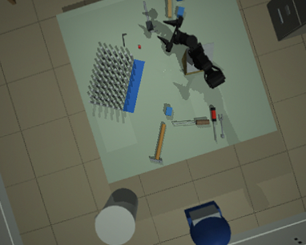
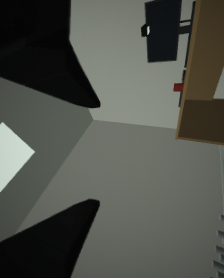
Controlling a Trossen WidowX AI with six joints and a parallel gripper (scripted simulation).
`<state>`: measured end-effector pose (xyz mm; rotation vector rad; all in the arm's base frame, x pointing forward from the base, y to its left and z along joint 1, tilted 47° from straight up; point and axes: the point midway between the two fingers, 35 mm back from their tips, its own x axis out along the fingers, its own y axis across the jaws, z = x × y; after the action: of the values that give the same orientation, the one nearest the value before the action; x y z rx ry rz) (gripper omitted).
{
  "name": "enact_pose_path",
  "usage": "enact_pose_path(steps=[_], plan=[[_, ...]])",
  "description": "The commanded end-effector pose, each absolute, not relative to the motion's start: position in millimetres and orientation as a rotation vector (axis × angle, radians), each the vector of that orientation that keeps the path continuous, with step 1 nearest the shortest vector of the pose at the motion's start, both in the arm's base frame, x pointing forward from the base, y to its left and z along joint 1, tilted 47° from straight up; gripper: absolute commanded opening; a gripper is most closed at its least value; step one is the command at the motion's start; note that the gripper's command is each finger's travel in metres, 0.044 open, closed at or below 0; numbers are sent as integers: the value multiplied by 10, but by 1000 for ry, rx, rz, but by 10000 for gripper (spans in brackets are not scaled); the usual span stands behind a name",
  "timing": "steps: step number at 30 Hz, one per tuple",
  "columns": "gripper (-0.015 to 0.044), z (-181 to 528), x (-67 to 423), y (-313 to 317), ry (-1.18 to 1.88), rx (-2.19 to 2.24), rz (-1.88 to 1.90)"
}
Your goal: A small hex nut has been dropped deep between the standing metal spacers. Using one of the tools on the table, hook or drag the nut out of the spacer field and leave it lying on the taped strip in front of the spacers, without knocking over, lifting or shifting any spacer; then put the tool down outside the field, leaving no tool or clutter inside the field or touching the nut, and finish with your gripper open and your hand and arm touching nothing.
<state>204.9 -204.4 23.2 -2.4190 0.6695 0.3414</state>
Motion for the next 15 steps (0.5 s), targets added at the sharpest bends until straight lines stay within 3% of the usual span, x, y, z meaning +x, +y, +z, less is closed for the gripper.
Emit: enact_pose_path(steps=[1, 15], plan=[[426, 233, 2062, -2041, 666, -2406, 337], [440, 397, 3182, -1425, 461, -1319, 135]])
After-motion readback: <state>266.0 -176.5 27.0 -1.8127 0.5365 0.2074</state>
